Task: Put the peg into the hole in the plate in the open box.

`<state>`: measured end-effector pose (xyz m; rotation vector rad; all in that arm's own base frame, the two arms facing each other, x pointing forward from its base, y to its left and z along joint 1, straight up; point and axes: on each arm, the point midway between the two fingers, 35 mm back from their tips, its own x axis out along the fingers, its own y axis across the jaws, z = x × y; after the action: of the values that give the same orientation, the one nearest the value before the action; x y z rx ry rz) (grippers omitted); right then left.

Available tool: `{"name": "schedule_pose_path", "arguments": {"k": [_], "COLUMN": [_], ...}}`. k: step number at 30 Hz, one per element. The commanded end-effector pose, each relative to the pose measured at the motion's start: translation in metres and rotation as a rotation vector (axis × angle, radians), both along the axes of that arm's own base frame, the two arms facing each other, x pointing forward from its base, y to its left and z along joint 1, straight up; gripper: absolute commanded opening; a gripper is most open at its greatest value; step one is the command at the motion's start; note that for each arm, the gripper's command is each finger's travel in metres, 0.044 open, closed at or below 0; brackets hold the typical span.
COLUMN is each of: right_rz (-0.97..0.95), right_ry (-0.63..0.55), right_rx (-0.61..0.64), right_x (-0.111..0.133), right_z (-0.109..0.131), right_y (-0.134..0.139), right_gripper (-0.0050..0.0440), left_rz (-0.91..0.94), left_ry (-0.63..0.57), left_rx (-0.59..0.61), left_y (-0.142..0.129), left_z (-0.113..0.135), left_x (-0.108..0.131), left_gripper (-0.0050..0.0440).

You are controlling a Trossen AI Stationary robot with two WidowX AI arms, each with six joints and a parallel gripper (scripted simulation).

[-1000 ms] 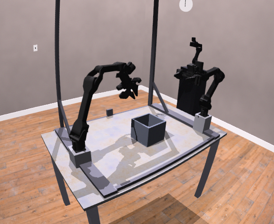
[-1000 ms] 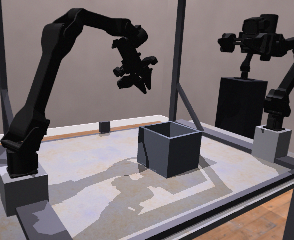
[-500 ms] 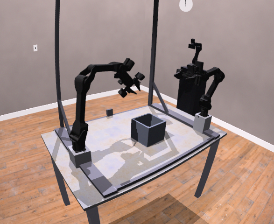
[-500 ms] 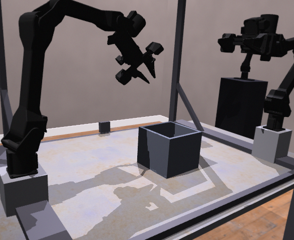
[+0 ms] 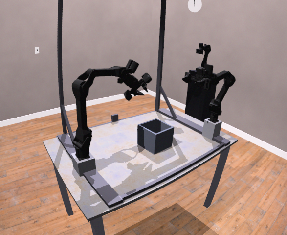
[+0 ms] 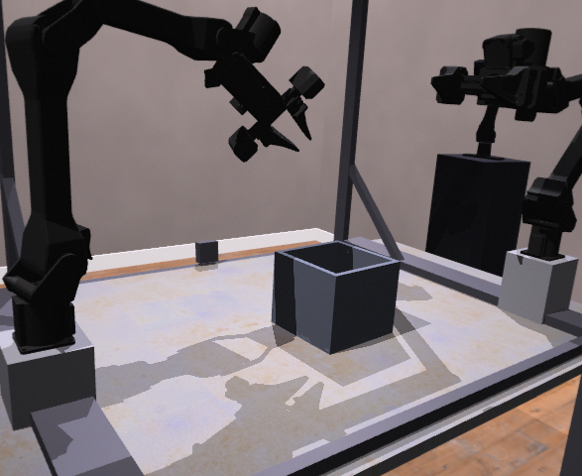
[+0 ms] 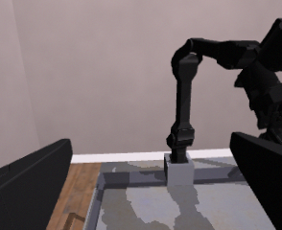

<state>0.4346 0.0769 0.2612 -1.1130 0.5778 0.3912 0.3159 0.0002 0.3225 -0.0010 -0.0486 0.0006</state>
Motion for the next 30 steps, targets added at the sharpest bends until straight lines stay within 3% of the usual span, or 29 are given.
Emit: {"name": "schedule_pose_path", "arguments": {"k": [1, 8, 14, 23, 30], "right_rz": [0.019, 0.179, 0.260, 0.543, 0.667], "right_ry": [0.005, 0.156, 0.231, 0.453, 0.541], "right_rx": [-0.025, -0.239, -0.338, -0.615, -0.715], "right_x": [0.007, 0.025, 0.030, 0.039, 0.039], "right_z": [0.002, -0.037, -0.058, -0.122, -0.148], "right_y": [0.005, 0.026, 0.034, 0.062, 0.072], "right_gripper": [0.0125, 0.0125, 0.0125, 0.0125, 0.0125], "left_rz": [-0.009, -0.006, -0.006, -0.006, -0.006], "left_ry": [-0.012, -0.006, -0.006, -0.006, -0.006], "left_rx": [0.006, 0.003, 0.003, 0.003, 0.003], "left_y": [-0.002, -0.002, -0.002, -0.002, -0.002], "left_z": [0.002, 0.001, 0.001, 0.001, 0.001], "left_x": [-0.002, -0.002, -0.002, -0.002, -0.002], "left_gripper": [0.0440, 0.0440, 0.0440, 0.0440, 0.0440]}}
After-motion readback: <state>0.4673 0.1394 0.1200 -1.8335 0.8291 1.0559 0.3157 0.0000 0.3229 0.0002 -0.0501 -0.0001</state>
